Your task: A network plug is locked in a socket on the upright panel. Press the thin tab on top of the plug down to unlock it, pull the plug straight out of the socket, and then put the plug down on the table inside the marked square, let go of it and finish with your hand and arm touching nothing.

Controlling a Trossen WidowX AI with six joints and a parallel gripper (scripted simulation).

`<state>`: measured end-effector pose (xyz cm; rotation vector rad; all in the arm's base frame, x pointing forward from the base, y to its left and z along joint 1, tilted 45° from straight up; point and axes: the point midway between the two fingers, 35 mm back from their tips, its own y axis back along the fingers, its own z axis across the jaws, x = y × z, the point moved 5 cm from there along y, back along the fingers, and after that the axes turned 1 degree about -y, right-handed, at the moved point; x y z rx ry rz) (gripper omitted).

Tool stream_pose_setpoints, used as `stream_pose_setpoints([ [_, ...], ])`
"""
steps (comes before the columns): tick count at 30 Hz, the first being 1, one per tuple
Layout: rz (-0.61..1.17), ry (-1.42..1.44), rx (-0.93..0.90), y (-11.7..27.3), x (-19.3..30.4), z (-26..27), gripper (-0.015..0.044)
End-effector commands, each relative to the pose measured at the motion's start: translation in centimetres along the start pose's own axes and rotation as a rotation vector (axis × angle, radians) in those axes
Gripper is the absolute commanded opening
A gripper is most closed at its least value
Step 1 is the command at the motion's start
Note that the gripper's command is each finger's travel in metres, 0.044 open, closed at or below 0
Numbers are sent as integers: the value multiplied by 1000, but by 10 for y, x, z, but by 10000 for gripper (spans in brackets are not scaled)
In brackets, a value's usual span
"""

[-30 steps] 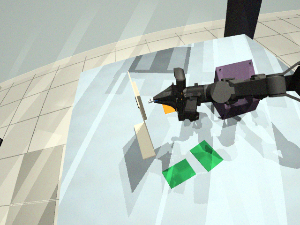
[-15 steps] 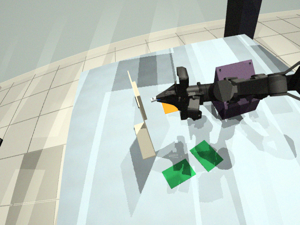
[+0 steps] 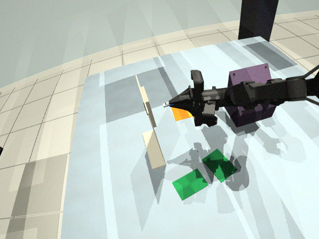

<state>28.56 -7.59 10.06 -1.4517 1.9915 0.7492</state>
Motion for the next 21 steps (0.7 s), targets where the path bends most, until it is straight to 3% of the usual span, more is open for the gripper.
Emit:
stream_pose_setpoints([
  [1,-2,5,-4,3,1,1,0],
  [21,1,0,-1,11,4,-1,0],
])
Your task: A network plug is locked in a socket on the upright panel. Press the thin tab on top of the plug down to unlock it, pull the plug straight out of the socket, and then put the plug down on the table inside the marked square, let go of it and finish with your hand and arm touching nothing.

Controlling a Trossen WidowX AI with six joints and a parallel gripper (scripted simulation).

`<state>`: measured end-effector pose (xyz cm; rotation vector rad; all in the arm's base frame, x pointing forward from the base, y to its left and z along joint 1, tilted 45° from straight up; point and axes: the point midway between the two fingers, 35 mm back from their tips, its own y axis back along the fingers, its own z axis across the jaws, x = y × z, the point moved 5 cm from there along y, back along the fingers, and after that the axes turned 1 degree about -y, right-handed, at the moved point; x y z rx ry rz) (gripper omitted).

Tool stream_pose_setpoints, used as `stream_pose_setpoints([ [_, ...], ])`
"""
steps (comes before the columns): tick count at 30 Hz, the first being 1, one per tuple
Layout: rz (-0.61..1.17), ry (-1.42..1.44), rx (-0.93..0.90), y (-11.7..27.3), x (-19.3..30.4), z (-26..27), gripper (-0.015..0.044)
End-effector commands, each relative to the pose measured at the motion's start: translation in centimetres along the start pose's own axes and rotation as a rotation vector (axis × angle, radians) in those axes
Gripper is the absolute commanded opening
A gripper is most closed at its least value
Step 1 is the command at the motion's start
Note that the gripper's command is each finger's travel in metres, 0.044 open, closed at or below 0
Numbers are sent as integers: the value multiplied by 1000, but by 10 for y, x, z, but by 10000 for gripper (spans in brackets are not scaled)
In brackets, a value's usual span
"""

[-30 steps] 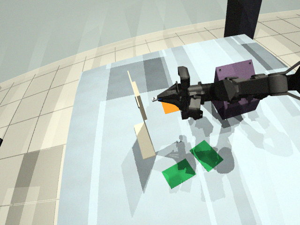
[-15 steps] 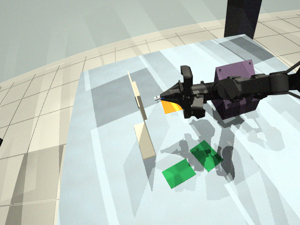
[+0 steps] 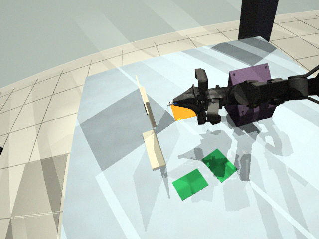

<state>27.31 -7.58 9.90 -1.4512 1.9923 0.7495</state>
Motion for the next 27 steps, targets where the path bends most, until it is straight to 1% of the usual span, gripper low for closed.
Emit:
stream_pose_setpoints([
  [1,0,0,-1,0,0,-2,0],
  [27,-1,6,-4,14,1,-46,0],
])
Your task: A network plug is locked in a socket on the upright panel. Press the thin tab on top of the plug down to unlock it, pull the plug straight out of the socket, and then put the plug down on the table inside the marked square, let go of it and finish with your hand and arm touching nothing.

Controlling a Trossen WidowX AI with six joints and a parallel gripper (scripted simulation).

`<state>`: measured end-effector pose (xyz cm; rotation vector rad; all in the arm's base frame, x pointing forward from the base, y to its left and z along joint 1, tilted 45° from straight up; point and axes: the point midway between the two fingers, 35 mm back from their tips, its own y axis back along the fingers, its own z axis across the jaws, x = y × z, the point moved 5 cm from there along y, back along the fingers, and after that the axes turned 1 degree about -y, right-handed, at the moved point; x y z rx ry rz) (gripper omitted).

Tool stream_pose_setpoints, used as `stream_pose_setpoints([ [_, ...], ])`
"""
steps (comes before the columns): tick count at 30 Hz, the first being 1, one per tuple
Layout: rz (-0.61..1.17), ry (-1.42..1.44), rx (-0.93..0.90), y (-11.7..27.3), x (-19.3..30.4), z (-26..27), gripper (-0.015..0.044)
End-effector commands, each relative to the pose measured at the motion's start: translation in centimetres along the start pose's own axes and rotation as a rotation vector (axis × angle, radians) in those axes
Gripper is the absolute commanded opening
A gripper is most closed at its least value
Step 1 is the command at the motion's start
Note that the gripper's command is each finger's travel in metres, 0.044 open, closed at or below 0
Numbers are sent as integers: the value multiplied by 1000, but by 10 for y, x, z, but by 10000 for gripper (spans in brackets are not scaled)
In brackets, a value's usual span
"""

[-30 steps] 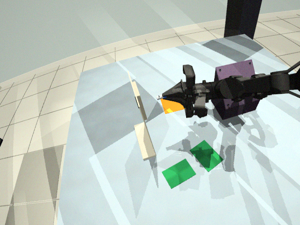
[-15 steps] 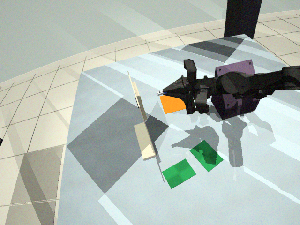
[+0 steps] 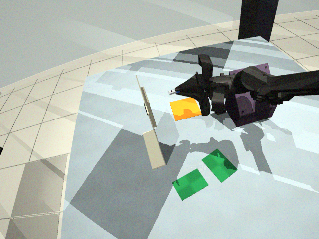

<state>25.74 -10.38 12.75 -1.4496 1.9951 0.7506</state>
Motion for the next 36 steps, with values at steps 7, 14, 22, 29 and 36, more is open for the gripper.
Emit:
stream_pose_setpoints([
  [7,-4,7,-4,9,0,-15,0],
  [14,10,14,-26,9,3,-17,0],
  [22,79,41,-141,-3,23,-5,0],
  [29,131,56,-243,-12,41,5,0],
  [36,173,61,-346,-18,59,17,0],
])
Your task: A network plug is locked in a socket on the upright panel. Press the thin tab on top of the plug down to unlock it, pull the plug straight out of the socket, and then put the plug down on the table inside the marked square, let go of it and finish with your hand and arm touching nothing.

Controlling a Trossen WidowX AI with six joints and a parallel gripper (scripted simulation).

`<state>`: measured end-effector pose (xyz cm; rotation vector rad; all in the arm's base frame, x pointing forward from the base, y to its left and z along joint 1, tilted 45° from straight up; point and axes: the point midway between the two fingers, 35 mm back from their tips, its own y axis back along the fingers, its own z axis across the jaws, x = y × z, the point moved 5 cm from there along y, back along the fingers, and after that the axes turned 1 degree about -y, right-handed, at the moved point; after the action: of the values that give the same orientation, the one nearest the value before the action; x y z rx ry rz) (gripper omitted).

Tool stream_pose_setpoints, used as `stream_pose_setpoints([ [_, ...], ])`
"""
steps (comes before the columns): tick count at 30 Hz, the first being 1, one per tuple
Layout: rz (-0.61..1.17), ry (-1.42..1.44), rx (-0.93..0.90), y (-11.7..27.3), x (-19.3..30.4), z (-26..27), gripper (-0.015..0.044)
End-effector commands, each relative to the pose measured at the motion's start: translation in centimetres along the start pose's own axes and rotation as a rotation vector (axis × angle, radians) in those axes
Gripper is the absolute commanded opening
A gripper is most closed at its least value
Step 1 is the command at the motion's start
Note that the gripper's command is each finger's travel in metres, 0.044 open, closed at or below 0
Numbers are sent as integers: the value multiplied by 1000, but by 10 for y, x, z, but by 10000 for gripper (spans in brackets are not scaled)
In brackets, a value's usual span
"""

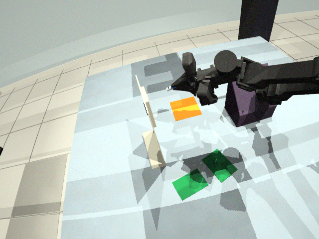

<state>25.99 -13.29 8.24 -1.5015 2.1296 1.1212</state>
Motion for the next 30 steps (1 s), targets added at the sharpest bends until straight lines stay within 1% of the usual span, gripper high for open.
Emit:
stream_pose_setpoints([
  [1,20,6,-67,-7,9,7,0],
  [15,69,-2,-271,-24,40,30,0],
  [30,80,-39,-477,-35,71,57,0],
])
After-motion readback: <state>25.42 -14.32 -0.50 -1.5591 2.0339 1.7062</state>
